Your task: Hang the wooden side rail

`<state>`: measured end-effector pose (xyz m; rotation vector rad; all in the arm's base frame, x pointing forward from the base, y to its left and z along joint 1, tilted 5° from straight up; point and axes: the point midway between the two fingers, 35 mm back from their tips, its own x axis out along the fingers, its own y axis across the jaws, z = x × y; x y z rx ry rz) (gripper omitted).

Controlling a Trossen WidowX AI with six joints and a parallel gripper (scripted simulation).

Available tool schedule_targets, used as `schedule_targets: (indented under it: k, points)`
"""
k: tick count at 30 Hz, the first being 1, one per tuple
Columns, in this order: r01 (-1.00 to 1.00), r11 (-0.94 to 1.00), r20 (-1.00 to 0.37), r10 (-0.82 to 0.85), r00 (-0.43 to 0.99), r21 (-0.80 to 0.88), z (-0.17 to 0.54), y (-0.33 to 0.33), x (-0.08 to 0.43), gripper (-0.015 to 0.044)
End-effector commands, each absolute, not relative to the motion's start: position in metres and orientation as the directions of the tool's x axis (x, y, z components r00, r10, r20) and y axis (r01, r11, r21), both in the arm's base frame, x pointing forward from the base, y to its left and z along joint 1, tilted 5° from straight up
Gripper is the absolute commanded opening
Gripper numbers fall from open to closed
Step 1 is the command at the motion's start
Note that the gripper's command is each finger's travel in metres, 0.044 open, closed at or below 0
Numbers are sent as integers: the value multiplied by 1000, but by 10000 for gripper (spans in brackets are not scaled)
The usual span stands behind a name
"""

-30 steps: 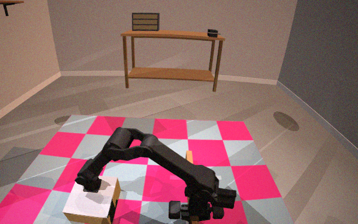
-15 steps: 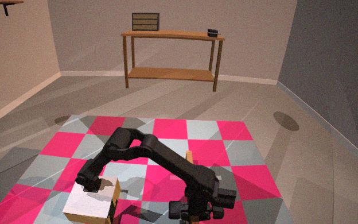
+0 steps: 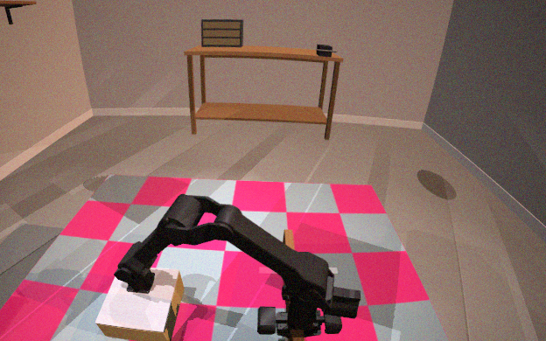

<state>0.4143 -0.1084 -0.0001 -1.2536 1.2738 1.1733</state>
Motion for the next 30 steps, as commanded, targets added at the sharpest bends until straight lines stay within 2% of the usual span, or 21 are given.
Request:
schedule_targets:
  k: [1,30]
  points:
    - [-1000,7,-997,-80,1,-1,1,-110,417,0]
    - [-1000,7,-997,-80,1,-1,-4,-110,417,0]
